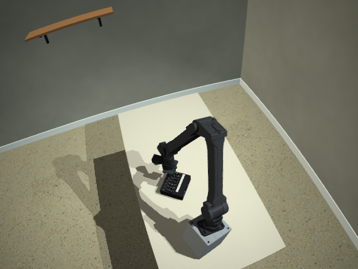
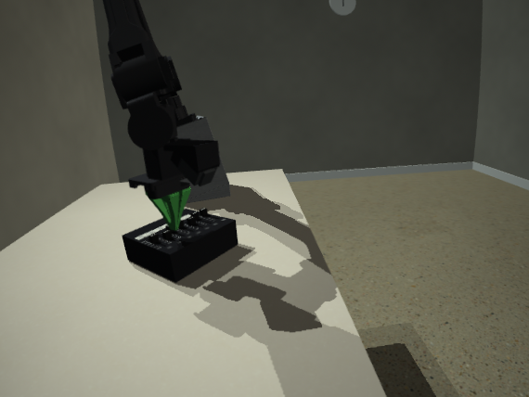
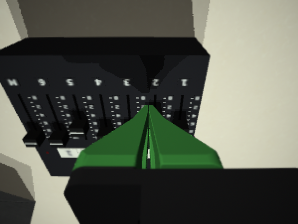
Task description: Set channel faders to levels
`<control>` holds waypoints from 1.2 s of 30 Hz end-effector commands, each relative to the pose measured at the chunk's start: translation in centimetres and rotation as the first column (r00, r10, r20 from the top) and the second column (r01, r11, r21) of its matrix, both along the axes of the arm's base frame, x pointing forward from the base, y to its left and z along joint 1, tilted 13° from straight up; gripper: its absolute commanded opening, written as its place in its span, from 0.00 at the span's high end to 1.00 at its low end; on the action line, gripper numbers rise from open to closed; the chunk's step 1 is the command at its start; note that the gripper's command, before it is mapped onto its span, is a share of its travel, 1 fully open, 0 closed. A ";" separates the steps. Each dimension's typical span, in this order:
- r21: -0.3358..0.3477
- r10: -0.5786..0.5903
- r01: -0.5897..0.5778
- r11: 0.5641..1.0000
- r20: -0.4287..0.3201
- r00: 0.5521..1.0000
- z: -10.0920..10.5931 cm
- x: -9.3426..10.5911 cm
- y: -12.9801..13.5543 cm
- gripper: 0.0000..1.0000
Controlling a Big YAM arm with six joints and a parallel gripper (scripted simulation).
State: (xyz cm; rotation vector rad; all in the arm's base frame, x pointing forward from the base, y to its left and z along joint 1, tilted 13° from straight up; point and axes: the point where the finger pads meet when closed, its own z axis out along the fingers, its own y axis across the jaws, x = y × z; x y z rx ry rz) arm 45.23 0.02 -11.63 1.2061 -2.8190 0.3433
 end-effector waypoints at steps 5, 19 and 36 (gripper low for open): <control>0.002 0.004 -0.004 1.000 0.062 0.998 1.1 3.1 -0.2 1.00; 0.002 0.004 -0.004 1.000 0.062 0.998 1.1 3.1 -0.2 1.00; 0.001 0.006 -0.007 1.000 0.047 0.999 1.3 3.0 -0.5 1.00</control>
